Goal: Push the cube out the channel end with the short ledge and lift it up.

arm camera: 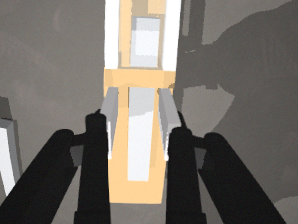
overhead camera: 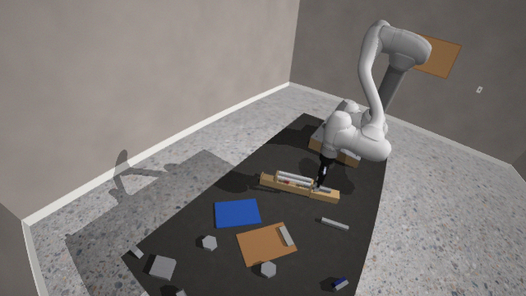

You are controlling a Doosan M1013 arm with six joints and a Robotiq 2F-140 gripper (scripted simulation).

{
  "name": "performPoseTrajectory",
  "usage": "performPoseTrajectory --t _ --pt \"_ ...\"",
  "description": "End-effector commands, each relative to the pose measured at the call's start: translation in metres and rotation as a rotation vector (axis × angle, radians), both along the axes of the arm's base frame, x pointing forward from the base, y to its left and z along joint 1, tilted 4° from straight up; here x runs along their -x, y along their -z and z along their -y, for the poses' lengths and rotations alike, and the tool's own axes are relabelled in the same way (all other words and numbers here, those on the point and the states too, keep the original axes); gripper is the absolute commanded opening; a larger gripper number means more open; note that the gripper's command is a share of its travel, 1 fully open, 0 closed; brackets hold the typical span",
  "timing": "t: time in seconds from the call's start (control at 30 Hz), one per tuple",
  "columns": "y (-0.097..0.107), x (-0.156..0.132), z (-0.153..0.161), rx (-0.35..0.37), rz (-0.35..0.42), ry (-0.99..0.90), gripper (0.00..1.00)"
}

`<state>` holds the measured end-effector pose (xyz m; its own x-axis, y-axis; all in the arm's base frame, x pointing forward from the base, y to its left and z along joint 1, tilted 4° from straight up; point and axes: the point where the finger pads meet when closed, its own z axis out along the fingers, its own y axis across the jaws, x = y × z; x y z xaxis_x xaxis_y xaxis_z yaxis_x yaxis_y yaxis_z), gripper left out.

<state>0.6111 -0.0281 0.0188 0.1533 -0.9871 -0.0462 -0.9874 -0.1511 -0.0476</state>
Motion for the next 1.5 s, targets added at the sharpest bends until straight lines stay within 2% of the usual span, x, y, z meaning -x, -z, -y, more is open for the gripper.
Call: performPoseTrajectory --t 0.0,0.87,1.03,1.1,1.47 --pt "0.0 -0.001 0.003 -0.003 0.001 0.003 0.23" --pt "-0.004 -0.001 0.003 -0.003 0.001 0.003 0.23" --pt "-0.054 0.001 0.006 -0.003 0.001 0.003 0.23" --pt "-0.064 0.001 0.006 -0.003 0.001 0.003 0.23" --pt "-0.065 0.001 0.006 -0.003 0.001 0.003 0.23"
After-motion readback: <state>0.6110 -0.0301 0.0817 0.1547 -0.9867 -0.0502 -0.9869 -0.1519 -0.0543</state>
